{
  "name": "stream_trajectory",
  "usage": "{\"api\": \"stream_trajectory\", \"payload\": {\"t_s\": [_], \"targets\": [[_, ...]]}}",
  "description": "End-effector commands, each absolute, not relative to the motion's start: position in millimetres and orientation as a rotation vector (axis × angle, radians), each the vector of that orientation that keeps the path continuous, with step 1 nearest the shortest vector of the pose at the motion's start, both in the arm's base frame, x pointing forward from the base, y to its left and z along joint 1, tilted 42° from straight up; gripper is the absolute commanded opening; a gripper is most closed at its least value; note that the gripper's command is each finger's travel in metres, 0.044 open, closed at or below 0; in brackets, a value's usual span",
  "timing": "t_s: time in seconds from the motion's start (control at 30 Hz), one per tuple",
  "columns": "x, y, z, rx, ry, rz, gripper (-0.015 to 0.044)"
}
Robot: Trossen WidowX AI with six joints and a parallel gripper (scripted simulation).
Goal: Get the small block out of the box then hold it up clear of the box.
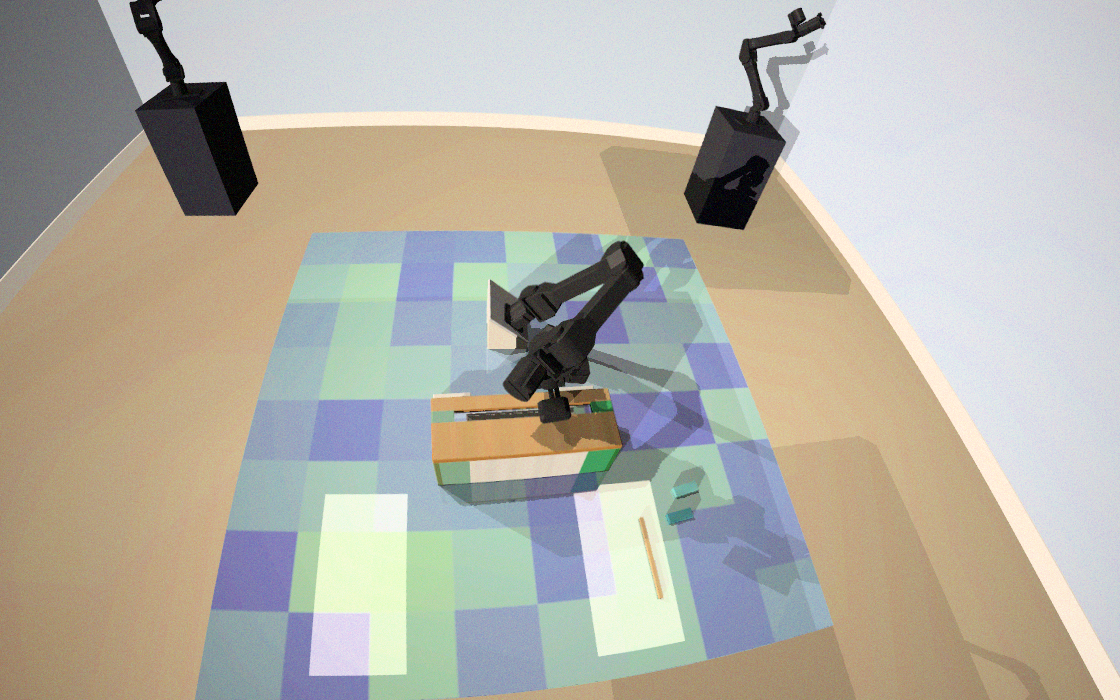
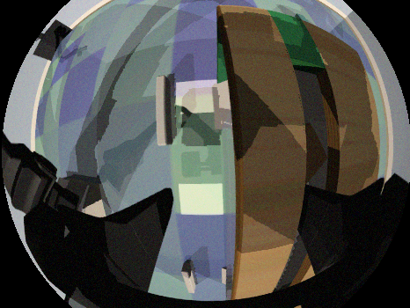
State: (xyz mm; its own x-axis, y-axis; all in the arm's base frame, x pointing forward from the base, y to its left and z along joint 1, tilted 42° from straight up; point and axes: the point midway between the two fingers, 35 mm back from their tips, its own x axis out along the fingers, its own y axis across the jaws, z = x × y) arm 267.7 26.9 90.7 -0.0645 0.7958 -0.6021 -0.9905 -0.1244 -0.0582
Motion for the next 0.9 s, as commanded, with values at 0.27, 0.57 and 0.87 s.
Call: {"api": "stream_trajectory", "payload": {"t_s": [0.27,0.57,0.87], "targets": [[265,43,105,-0.58,0.429,1.611,0.04],[264,54,114,-0.58,0.428,1.611,0.04],[262,63,123,-0.579,0.428,1.611,0.04]]}}
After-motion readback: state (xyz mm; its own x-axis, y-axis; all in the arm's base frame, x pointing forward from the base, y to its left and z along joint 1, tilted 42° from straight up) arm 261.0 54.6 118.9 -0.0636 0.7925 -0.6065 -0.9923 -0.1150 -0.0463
